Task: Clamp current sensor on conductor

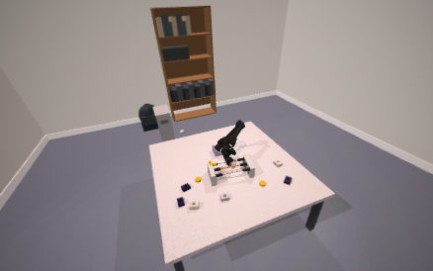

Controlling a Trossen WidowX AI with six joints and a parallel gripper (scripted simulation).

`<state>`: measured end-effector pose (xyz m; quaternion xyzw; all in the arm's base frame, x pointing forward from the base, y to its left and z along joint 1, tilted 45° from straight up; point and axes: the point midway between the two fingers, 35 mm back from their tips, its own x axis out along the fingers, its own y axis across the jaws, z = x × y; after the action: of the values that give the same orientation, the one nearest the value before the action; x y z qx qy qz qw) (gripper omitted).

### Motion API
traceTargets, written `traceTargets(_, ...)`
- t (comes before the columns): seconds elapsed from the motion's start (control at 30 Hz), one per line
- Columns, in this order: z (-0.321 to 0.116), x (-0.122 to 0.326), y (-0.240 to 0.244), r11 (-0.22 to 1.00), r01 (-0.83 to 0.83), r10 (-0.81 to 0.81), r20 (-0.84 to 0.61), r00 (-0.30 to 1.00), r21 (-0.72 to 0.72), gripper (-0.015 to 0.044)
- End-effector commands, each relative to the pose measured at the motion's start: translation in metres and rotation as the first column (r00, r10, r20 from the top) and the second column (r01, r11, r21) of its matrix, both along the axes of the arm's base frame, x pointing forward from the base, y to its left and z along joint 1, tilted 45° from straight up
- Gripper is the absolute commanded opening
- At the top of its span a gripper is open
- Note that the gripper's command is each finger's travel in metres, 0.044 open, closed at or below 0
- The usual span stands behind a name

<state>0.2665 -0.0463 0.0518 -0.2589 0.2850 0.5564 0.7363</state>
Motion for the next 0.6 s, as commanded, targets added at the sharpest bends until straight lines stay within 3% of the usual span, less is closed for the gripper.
traceTargets(0.0,-0.0005,0.0000,-0.0003,1.000,-0.008,0.008,-0.004,1.000,-0.001,0.0000)
traceTargets(0.2,-0.0041,0.0005,0.0034,1.000,-0.006,0.006,-0.003,1.000,-0.001,0.0000)
traceTargets(0.57,-0.0010,0.0004,0.0005,1.000,-0.005,0.005,-0.001,1.000,0.000,0.0276)
